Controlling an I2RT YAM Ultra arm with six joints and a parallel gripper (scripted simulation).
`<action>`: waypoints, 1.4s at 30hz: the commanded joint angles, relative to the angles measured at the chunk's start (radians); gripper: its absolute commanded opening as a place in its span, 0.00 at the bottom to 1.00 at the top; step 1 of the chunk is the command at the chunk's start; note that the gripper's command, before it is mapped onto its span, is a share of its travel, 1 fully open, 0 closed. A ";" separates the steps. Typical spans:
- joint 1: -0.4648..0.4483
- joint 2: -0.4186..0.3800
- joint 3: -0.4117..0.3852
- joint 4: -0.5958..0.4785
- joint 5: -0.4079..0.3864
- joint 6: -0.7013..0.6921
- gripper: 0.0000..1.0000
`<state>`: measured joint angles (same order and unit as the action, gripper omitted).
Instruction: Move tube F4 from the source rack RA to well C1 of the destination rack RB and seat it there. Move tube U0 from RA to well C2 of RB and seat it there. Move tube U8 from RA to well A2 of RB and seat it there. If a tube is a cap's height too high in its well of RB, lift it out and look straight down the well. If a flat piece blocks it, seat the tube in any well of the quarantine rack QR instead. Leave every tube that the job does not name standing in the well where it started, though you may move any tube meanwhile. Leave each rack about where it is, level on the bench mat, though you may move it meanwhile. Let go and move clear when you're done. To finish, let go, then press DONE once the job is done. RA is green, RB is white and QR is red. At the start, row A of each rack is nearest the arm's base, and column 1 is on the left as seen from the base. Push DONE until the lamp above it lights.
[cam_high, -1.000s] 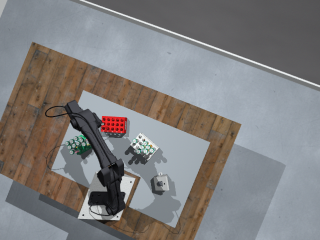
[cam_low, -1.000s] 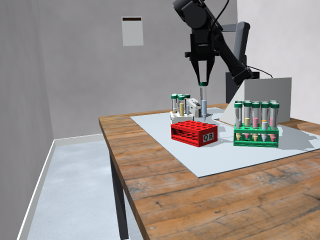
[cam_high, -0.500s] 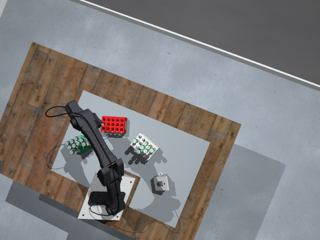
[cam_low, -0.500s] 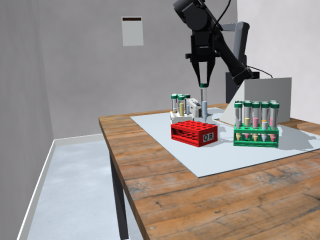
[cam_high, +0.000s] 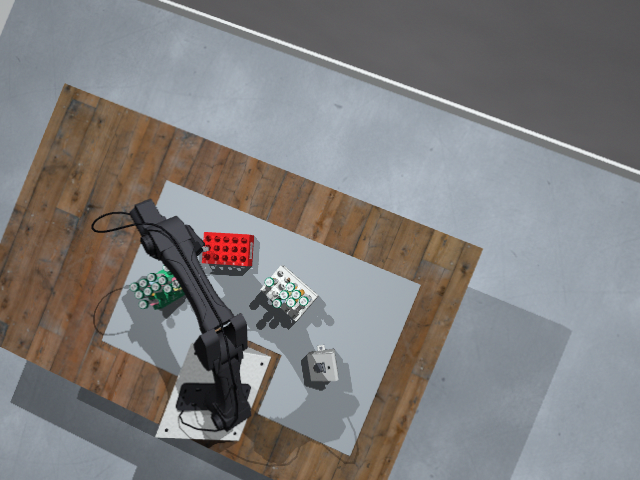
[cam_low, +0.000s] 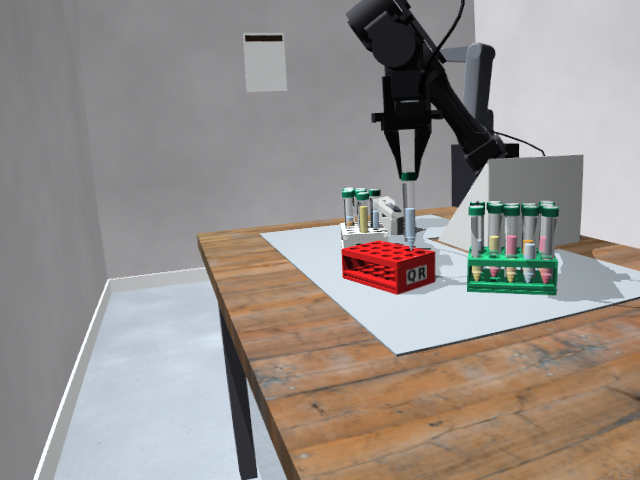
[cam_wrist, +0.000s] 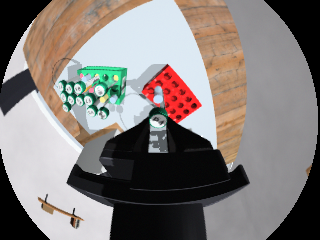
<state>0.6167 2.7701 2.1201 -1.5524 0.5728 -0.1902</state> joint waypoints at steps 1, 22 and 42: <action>0.013 -0.009 0.039 0.027 0.012 -0.010 0.00; 0.006 -0.016 -0.011 0.046 0.014 -0.017 0.00; -0.004 -0.030 -0.032 0.082 0.019 -0.026 0.00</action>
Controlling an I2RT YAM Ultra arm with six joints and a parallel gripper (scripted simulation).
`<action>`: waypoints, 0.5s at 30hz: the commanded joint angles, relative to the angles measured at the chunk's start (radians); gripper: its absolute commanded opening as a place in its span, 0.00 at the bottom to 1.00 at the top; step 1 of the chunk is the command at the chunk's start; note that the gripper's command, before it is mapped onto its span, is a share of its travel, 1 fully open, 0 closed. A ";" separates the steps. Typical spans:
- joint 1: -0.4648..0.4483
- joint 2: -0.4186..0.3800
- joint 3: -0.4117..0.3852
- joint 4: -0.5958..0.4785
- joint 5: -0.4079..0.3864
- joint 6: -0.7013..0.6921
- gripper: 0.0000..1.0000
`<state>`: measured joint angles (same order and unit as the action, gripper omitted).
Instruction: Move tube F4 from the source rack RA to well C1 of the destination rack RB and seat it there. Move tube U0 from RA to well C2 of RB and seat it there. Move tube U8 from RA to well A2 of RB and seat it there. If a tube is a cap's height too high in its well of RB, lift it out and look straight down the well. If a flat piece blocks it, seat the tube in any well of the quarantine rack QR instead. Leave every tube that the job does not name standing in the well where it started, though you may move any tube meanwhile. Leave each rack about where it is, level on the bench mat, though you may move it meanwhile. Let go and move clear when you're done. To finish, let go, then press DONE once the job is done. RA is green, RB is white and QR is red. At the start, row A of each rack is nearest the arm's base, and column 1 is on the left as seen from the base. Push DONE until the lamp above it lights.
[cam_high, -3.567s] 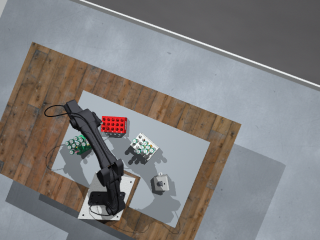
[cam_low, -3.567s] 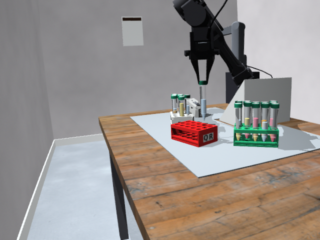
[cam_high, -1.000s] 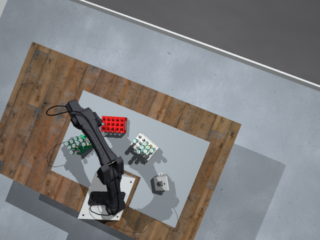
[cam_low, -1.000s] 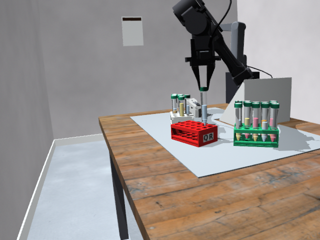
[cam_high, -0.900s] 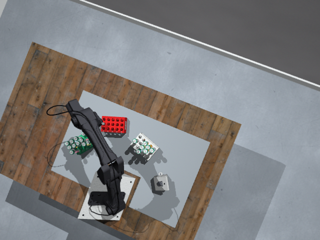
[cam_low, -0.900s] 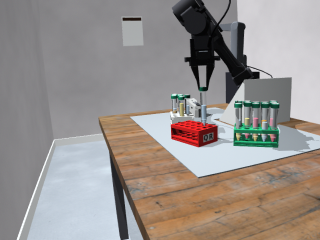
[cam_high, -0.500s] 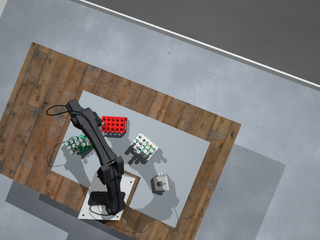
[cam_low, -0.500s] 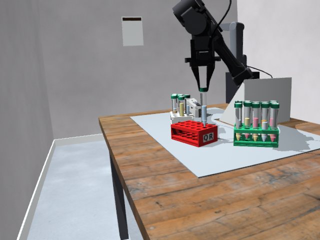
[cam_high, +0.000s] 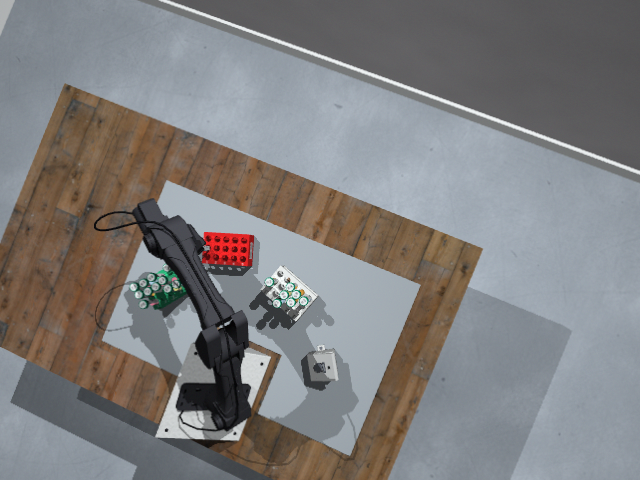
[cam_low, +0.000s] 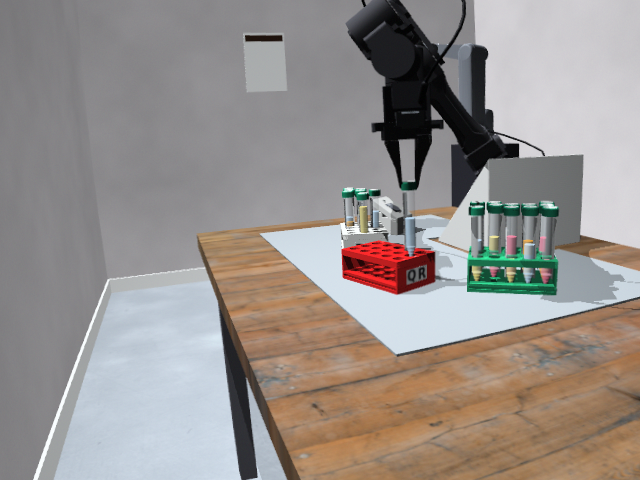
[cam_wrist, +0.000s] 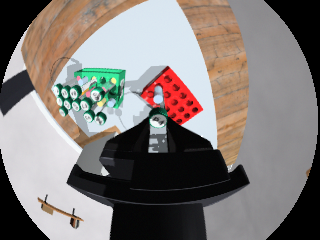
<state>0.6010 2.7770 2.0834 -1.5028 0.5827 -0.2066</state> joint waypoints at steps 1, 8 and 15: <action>0.009 -0.036 -0.010 0.034 0.011 -0.010 0.00; 0.007 -0.038 -0.034 0.050 0.012 -0.014 0.00; -0.001 -0.039 -0.044 0.062 0.016 -0.018 0.00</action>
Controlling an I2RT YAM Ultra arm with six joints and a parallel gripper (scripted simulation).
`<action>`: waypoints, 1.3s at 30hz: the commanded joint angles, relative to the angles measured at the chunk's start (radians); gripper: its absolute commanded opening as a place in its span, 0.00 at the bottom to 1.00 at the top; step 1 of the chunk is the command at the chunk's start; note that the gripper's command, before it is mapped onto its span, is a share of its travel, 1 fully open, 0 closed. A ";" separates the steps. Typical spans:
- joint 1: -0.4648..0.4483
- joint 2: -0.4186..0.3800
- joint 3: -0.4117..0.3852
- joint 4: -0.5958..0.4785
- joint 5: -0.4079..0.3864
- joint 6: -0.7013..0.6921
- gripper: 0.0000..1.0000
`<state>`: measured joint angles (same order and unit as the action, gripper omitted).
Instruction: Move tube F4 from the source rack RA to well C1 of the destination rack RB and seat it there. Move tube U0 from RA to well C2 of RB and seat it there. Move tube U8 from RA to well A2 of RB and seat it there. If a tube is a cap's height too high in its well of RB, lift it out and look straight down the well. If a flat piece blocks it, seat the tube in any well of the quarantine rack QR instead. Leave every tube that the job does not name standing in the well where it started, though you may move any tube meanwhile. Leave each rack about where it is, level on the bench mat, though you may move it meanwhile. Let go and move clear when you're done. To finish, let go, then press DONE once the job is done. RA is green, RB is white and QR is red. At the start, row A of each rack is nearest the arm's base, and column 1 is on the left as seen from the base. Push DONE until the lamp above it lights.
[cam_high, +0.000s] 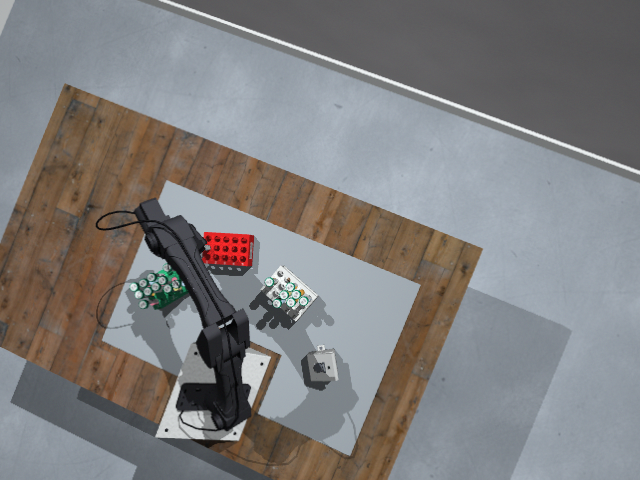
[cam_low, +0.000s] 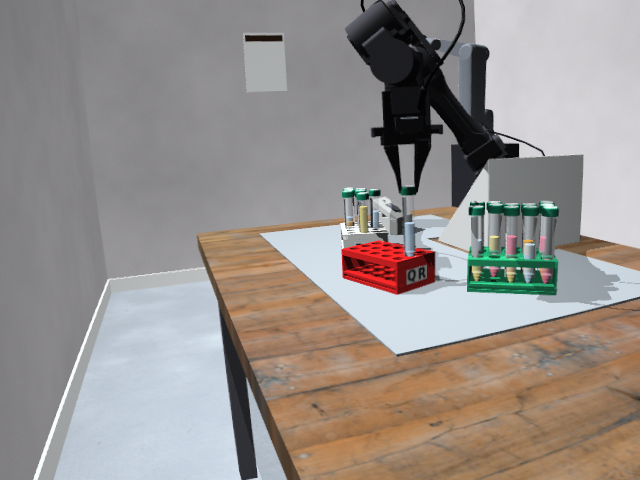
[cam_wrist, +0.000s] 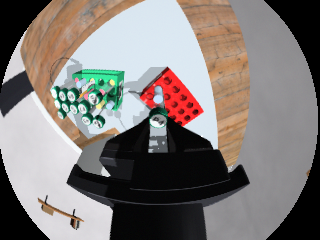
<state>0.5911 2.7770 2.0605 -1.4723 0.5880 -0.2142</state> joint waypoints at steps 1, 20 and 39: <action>0.009 -0.039 -0.021 0.031 0.011 -0.010 0.00; 0.001 -0.044 -0.055 0.070 0.006 -0.021 0.00; -0.006 -0.049 -0.095 0.107 0.013 -0.030 0.00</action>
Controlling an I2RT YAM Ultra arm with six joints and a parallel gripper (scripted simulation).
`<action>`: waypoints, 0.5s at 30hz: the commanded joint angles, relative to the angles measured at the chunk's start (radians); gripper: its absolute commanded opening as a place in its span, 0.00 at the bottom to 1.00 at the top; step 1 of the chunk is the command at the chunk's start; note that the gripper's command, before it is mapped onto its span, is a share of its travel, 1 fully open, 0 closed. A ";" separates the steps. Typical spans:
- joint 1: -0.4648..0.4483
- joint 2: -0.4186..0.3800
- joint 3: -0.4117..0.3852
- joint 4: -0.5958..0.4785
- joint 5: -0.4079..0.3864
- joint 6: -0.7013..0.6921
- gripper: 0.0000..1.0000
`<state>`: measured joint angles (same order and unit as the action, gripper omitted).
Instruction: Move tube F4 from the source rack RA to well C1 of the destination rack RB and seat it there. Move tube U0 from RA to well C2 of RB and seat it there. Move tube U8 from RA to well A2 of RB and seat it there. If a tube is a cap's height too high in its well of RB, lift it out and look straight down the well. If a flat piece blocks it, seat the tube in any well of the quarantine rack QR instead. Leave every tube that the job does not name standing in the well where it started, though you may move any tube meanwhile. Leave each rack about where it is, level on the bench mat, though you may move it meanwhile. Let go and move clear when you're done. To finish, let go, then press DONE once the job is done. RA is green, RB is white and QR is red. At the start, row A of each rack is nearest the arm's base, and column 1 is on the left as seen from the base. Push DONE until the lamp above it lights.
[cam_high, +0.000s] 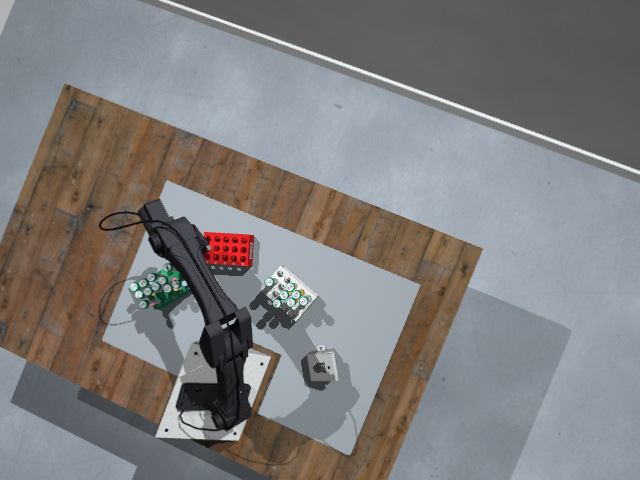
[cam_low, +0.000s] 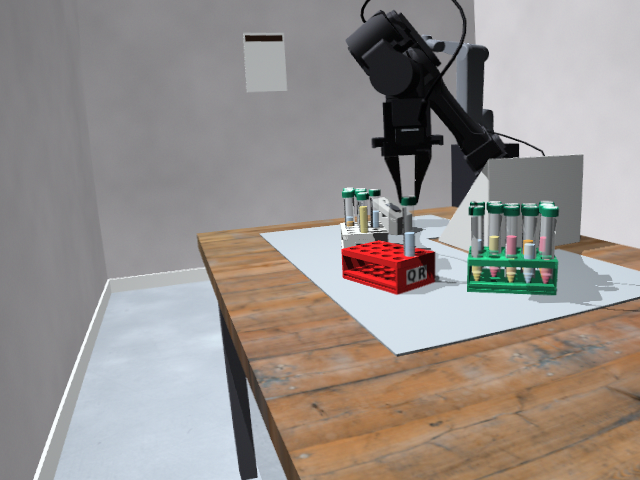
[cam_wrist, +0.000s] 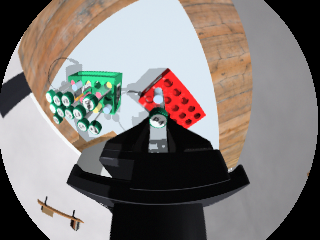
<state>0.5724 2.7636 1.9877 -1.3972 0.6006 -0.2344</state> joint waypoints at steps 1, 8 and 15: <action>0.010 -0.036 -0.025 0.034 0.002 -0.011 0.00; 0.007 -0.038 -0.039 0.049 0.004 -0.015 0.00; 0.003 -0.039 -0.048 0.060 0.002 -0.019 0.00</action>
<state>0.5644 2.7594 1.9575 -1.3674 0.6060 -0.2424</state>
